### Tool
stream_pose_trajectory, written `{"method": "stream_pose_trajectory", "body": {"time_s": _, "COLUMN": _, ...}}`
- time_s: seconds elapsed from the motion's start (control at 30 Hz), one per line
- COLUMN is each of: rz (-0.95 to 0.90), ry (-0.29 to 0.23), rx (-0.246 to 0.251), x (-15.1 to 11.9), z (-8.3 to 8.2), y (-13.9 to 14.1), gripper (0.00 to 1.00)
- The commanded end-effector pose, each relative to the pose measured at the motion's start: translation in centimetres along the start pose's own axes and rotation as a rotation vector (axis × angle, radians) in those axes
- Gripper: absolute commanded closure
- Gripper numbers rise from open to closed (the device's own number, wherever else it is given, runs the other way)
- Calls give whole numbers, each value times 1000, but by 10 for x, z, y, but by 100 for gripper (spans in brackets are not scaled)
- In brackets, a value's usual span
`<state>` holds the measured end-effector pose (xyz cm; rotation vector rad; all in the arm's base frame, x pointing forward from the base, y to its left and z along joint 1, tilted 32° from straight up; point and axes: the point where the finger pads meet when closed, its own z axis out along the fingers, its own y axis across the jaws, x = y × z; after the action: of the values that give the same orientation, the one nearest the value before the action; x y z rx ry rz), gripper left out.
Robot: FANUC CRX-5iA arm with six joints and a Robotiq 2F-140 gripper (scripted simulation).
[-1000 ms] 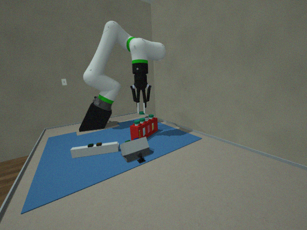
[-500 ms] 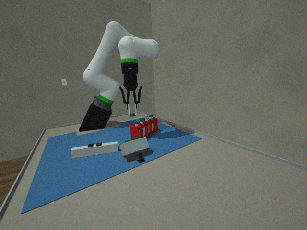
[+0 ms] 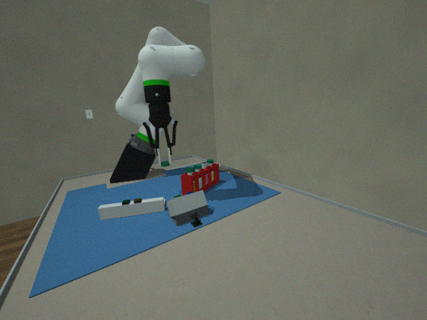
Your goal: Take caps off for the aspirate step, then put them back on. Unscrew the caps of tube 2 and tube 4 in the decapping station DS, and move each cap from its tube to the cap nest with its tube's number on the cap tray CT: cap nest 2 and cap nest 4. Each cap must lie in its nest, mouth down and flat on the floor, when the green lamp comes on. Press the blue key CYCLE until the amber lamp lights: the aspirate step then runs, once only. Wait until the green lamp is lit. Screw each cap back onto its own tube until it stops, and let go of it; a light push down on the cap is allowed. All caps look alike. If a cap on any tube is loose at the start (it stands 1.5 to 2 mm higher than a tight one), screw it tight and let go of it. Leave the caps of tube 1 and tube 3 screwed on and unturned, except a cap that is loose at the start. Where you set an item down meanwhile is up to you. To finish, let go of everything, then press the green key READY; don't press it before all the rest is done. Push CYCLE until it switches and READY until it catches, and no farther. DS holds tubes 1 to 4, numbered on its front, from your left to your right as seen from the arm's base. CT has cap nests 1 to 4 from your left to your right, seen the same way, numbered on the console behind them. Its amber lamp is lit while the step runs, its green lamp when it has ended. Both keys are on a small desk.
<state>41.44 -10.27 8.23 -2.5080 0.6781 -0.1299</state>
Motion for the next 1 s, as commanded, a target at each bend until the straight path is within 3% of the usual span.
{"method": "stream_pose_trajectory", "body": {"time_s": 0.0, "rz": -2, "ry": -2, "rx": 3, "x": 16, "z": 0, "y": 30, "gripper": 100}}
{"method": "stream_pose_trajectory", "body": {"time_s": 0.17, "rz": -2, "ry": -2, "rx": 3, "x": 30, "z": 0, "y": 60, "gripper": 100}}
{"method": "stream_pose_trajectory", "body": {"time_s": 0.27, "rz": -2, "ry": -2, "rx": 3, "x": 30, "z": 0, "y": 60, "gripper": 100}}
{"method": "stream_pose_trajectory", "body": {"time_s": 0.47, "rz": -2, "ry": -2, "rx": 3, "x": 50, "z": 1, "y": 100, "gripper": 100}}
{"method": "stream_pose_trajectory", "body": {"time_s": 0.83, "rz": -2, "ry": -2, "rx": 3, "x": 50, "z": 6, "y": 100, "gripper": 100}}
{"method": "stream_pose_trajectory", "body": {"time_s": 0.97, "rz": -2, "ry": -2, "rx": 3, "x": 50, "z": 26, "y": 100, "gripper": 100}}
